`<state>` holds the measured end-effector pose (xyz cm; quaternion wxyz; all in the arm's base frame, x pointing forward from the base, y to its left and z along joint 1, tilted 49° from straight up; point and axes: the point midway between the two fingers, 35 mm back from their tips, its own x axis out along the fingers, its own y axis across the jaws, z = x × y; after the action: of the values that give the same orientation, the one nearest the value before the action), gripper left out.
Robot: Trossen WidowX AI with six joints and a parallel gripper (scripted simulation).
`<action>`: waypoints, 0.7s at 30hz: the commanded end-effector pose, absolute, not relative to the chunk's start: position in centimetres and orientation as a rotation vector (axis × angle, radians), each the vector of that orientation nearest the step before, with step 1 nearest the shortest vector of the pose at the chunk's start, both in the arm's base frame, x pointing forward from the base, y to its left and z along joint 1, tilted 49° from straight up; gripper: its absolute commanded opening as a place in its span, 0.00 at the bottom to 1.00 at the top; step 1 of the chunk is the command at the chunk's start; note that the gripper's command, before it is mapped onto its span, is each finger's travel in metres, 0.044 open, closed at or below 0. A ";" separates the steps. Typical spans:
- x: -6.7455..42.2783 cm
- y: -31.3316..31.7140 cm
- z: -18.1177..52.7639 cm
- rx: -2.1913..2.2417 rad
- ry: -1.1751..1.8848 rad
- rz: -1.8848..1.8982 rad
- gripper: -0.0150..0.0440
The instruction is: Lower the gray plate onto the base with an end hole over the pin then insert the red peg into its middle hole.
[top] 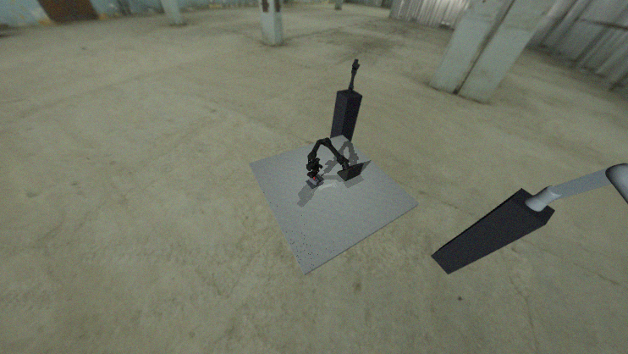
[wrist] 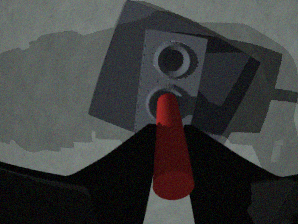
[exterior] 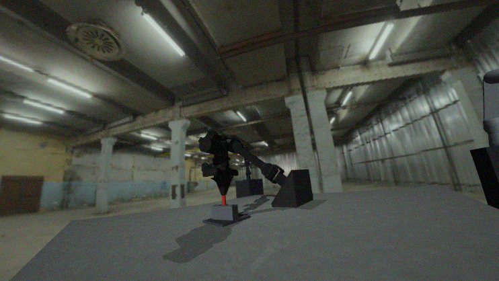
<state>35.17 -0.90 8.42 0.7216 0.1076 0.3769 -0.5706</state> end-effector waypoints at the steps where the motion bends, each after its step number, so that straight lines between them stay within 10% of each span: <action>1: 35.2 -0.9 8.4 0.238 0.833 -1.260 0.25; 21: 35.2 -0.9 8.4 0.238 0.833 -1.260 0.51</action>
<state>35.18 -0.90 8.41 0.7217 0.1075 0.3771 -0.5705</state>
